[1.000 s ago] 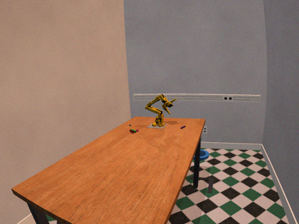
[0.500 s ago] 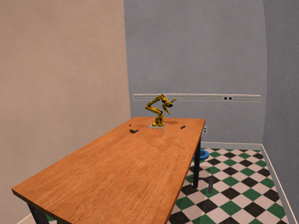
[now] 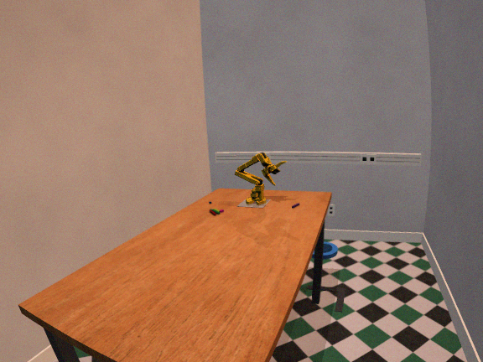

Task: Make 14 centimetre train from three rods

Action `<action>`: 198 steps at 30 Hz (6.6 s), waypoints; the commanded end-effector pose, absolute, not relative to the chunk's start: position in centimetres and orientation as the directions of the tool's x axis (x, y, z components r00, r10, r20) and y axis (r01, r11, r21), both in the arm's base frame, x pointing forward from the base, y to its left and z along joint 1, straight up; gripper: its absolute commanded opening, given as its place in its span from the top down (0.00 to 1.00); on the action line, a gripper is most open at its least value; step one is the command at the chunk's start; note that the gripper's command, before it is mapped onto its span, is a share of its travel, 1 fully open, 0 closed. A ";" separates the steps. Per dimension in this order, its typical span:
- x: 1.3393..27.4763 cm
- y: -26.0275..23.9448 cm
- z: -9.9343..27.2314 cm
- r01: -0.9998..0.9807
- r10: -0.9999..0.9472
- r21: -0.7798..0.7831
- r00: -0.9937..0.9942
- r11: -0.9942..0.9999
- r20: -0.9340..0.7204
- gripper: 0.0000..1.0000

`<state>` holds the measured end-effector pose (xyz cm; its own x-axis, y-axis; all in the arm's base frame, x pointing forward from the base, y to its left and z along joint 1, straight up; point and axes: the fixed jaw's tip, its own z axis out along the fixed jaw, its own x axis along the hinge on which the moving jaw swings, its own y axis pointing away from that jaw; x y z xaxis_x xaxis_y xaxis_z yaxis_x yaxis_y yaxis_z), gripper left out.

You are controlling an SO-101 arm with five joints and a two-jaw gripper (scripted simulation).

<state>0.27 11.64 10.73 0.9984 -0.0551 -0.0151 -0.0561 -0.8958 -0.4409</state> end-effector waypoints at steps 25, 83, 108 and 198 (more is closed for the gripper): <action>8.6 11.0 12.0 -0.324 -0.376 -0.343 0.922 -0.882 0.096 0.18; 10.1 -21.0 7.1 -0.983 -0.983 -0.008 0.182 -0.182 0.028 0.73; 3.5 -24.0 5.1 -1.000 -0.999 0.003 0.030 -0.030 -0.021 0.81; 2.8 -23.8 -0.3 -1.000 -0.999 0.005 0.022 -0.022 -0.036 0.81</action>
